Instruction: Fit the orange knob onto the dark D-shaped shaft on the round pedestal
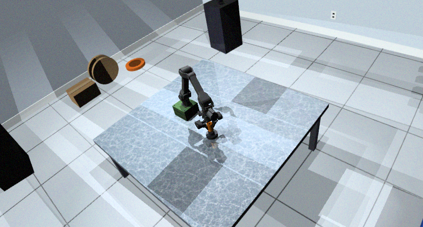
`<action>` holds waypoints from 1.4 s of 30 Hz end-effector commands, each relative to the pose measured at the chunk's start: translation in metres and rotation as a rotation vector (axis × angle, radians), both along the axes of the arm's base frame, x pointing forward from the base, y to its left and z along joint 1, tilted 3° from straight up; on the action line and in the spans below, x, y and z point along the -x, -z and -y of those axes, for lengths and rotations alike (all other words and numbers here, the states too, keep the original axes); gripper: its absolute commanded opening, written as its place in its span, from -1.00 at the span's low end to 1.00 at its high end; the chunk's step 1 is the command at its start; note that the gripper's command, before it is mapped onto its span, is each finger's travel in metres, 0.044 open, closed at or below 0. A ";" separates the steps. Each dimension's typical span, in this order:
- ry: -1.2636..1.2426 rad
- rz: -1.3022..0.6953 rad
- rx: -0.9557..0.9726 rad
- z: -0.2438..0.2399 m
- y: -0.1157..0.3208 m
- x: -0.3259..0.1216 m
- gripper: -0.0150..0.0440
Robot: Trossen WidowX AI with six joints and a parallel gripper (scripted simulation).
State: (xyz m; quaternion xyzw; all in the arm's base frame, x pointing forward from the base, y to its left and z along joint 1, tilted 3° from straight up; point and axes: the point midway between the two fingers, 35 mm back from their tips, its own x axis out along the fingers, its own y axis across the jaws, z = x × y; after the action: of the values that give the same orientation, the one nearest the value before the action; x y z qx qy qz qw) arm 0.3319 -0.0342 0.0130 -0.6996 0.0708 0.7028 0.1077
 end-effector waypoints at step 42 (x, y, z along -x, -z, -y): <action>1.842 -0.095 -0.010 -0.001 -0.004 0.003 -0.49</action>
State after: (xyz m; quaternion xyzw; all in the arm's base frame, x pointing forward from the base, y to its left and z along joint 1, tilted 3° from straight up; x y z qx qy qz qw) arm 0.3279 -0.0333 0.0135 -0.5034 0.4684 0.5317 0.4945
